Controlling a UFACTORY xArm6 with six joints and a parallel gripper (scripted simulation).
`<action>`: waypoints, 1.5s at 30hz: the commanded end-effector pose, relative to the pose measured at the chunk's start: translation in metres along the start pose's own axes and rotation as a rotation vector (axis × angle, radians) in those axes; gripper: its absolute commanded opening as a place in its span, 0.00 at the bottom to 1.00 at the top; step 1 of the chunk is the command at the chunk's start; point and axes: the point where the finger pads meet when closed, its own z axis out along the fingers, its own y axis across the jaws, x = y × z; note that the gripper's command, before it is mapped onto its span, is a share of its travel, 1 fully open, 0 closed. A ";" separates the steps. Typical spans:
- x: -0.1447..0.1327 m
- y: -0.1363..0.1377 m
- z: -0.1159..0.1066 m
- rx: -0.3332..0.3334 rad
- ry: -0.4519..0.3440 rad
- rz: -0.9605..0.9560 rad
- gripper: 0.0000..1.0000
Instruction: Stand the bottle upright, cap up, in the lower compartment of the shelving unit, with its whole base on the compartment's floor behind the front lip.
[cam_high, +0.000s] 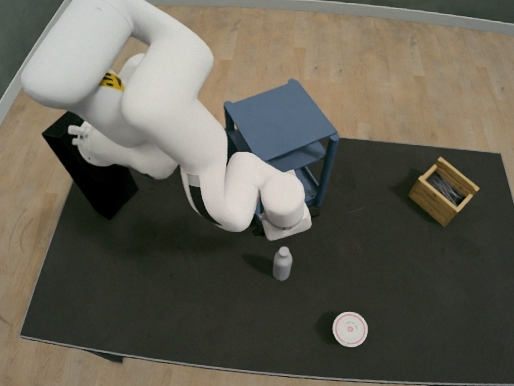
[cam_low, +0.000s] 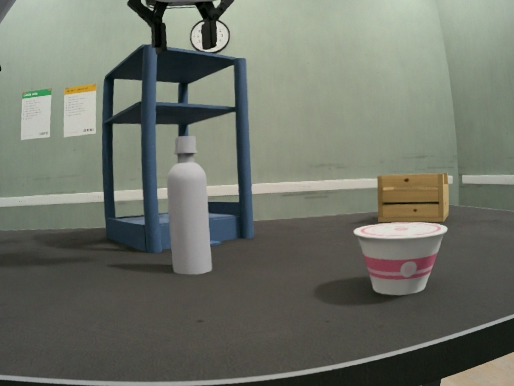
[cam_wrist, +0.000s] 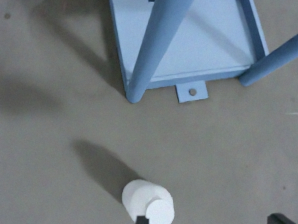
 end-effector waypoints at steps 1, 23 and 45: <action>-0.001 0.001 0.000 -0.030 0.033 0.021 0.72; -0.001 -0.001 0.001 -0.126 0.134 0.124 0.72; -0.001 0.000 0.003 -0.255 0.256 0.247 0.72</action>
